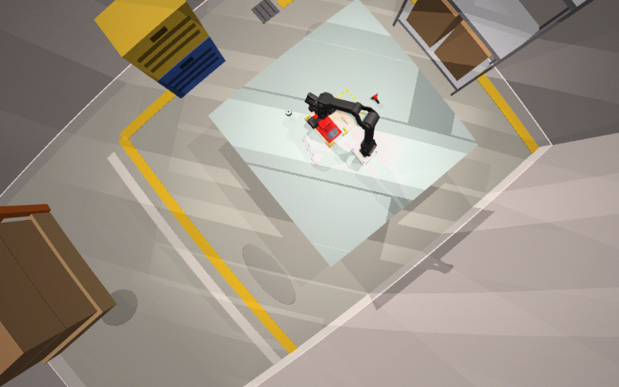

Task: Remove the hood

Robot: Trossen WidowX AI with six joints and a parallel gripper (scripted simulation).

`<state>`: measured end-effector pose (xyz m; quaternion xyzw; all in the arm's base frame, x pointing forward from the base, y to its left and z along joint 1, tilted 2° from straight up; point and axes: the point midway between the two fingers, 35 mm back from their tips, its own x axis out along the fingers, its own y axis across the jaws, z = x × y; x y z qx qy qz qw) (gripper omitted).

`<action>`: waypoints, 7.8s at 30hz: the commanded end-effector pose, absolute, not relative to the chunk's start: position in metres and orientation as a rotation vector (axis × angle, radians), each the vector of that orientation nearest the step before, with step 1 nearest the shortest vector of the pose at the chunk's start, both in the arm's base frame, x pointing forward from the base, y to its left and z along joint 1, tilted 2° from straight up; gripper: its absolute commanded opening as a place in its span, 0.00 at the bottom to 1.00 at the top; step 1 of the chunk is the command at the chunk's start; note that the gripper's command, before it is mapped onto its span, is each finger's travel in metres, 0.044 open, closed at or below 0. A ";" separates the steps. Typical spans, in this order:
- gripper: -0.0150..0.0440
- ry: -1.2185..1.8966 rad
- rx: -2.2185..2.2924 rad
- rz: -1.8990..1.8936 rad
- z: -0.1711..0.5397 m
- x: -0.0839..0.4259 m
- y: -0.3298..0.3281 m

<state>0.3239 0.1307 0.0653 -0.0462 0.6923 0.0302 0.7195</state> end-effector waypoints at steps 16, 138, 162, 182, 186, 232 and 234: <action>0.73 1.532 -0.103 0.066 0.064 0.324 0.131; 0.25 1.535 -0.118 0.051 0.142 0.312 -0.103; 0.25 1.535 -0.118 0.050 0.123 0.314 -0.105; 0.25 1.535 -0.118 0.050 0.107 0.316 -0.105; 0.25 1.535 -0.118 0.050 0.104 0.316 -0.106; 0.25 1.535 -0.118 0.050 0.067 0.314 -0.106; 0.25 1.535 -0.118 0.050 0.066 0.314 -0.106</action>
